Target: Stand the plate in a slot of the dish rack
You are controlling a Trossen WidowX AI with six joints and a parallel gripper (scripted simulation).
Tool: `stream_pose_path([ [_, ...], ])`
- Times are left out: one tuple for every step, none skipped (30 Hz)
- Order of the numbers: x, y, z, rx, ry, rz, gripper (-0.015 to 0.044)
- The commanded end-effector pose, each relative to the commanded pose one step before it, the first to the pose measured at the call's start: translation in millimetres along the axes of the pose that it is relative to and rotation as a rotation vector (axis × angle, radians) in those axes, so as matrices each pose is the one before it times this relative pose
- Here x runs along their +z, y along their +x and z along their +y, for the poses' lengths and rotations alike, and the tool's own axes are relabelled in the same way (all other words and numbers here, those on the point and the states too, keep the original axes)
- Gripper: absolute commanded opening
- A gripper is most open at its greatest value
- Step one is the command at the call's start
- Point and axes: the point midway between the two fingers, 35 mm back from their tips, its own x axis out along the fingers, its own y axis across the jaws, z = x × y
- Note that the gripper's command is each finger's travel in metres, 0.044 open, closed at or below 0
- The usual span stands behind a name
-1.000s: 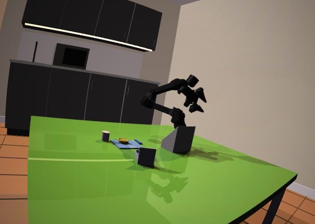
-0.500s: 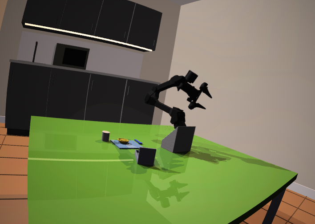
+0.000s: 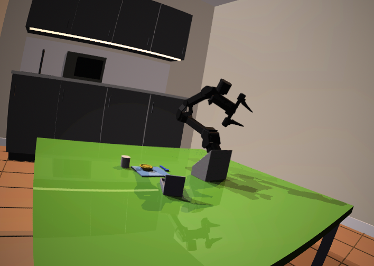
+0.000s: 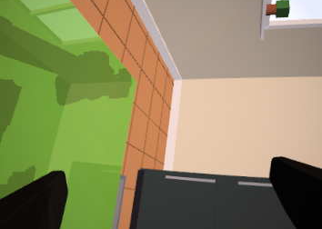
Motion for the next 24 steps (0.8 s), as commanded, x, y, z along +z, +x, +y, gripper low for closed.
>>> stream_pose_path([
  [-17.37, -5.96, -5.57, -0.01382, 0.1081, 0.06229, 0.0400],
  [-4.47, -1.00, -0.92, -0.00284, 0.0287, 0.01495, 0.0400],
  [-4.48, -0.98, -0.97, -0.00296, 0.0288, 0.01487, 0.0400],
  [-4.48, -0.96, -1.02, -0.00309, 0.0289, 0.01478, 0.0400],
  [-4.49, -0.88, -1.09, -0.00241, 0.0279, 0.01476, 0.0400],
  [-4.49, -0.86, -1.14, -0.00251, 0.0279, 0.01468, 0.0400],
  [-4.49, -0.84, -1.19, -0.00260, 0.0280, 0.01460, 0.0400],
  [-4.49, -0.82, -1.24, -0.00270, 0.0280, 0.01452, 0.0400],
  [-4.49, -0.79, -1.28, -0.00279, 0.0281, 0.01444, 0.0400],
  [-4.49, -0.77, -1.33, -0.00288, 0.0281, 0.01437, 0.0400],
  [-4.49, -0.75, -1.38, -0.00296, 0.0282, 0.01429, 0.0400],
  [-4.48, -0.73, -1.43, -0.00305, 0.0282, 0.01421, 0.0400],
  [-4.48, -0.70, -1.48, -0.00313, 0.0282, 0.01414, 0.0400],
  [-4.48, -0.68, -1.52, -0.00321, 0.0283, 0.01406, 0.0400],
  [-4.70, -0.65, -1.69, -0.00283, 0.0302, 0.01570, 0.0400],
  [-4.77, -0.64, -1.78, -0.00299, 0.0308, 0.01590, 0.0400],
  [-4.77, -0.61, -1.84, -0.00310, 0.0308, 0.01582, 0.0400],
  [-4.75, -0.58, -1.90, -0.00320, 0.0309, 0.01574, 0.0400],
  [-4.74, -0.54, -1.96, -0.00331, 0.0309, 0.01567, 0.0400],
  [-4.73, -0.51, -2.02, -0.00341, 0.0309, 0.01559, 0.0400],
  [-4.72, -0.48, -2.08, -0.00351, 0.0310, 0.01552, 0.0400],
  [-4.70, -0.45, -2.14, -0.00361, 0.0310, 0.01545, 0.0400],
  [-4.69, -0.41, -2.20, -0.00370, 0.0310, 0.01537, 0.0400],
  [-4.67, -0.38, -2.26, -0.00380, 0.0310, 0.01530, 0.0400],
])
